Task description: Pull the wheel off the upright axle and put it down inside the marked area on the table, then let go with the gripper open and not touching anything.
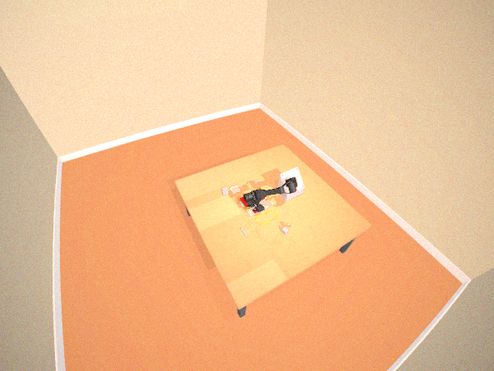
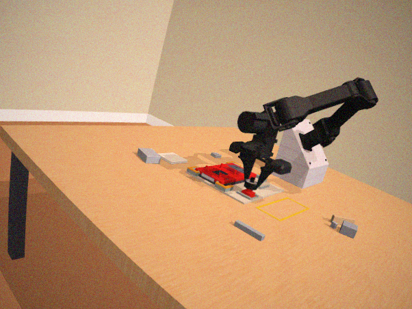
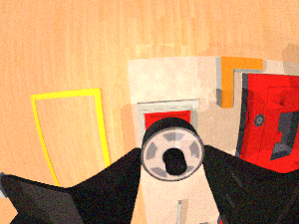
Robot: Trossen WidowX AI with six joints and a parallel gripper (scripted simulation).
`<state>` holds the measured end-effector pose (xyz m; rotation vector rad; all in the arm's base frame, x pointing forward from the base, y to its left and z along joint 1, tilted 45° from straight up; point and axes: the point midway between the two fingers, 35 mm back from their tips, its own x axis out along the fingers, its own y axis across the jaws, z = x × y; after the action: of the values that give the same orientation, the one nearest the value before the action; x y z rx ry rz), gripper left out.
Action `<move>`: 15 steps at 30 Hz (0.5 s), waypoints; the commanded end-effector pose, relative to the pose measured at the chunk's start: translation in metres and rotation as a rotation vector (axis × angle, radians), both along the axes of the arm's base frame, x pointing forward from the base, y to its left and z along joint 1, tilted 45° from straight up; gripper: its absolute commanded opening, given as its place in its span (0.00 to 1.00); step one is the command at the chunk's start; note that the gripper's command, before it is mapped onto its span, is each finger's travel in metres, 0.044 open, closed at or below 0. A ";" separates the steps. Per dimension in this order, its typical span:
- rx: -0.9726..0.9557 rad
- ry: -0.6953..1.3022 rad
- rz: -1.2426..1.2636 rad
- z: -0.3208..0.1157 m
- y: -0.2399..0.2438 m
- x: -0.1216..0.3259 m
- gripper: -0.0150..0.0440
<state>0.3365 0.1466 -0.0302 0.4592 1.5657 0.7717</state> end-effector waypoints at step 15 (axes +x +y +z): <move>0.002 -0.005 0.001 0.005 -0.004 0.001 0.25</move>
<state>0.3368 0.1451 -0.0281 0.4557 1.5651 0.7749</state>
